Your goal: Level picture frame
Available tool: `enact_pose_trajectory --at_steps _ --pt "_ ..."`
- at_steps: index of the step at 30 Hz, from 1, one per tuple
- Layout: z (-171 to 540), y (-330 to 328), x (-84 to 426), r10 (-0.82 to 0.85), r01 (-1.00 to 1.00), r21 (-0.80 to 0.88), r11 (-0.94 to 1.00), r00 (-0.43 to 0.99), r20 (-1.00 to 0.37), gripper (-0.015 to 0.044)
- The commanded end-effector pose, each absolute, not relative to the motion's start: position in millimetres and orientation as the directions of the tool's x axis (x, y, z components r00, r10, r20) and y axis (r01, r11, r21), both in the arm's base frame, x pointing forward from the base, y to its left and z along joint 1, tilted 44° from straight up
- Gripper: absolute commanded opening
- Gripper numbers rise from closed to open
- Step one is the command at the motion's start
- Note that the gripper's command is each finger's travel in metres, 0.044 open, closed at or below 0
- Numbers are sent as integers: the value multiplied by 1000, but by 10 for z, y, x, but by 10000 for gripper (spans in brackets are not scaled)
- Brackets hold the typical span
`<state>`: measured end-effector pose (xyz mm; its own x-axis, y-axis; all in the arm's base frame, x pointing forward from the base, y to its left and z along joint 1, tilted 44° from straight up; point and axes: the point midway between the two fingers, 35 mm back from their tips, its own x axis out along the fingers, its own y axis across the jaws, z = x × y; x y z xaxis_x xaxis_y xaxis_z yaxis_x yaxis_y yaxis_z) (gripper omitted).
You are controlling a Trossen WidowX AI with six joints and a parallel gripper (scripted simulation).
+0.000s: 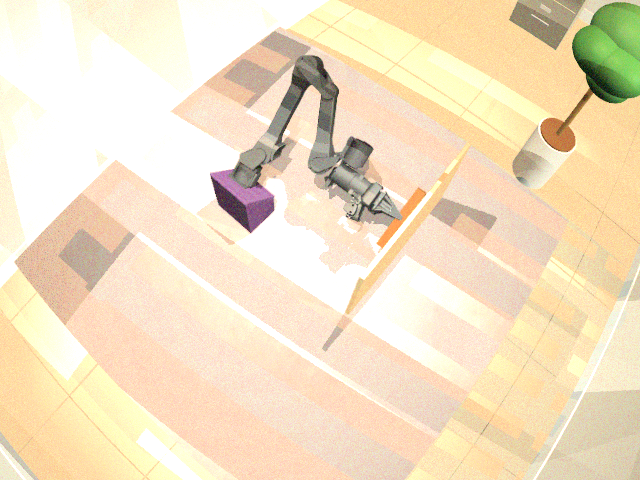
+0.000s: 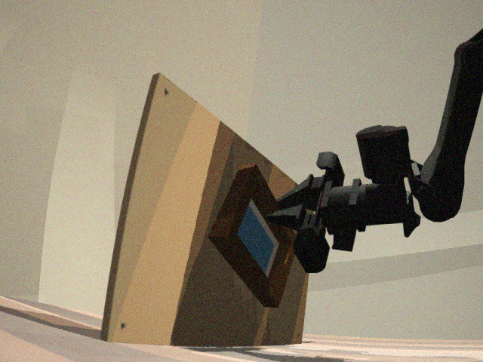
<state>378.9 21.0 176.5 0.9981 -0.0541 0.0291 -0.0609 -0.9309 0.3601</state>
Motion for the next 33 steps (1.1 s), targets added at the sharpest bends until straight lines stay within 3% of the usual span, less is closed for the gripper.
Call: enact_pose_trajectory --at_steps 1,33 --pt "1783 198 3792 -66 -75 355 -932 997 38 0" --pt "1747 249 3794 -62 -70 363 -929 998 33 0"
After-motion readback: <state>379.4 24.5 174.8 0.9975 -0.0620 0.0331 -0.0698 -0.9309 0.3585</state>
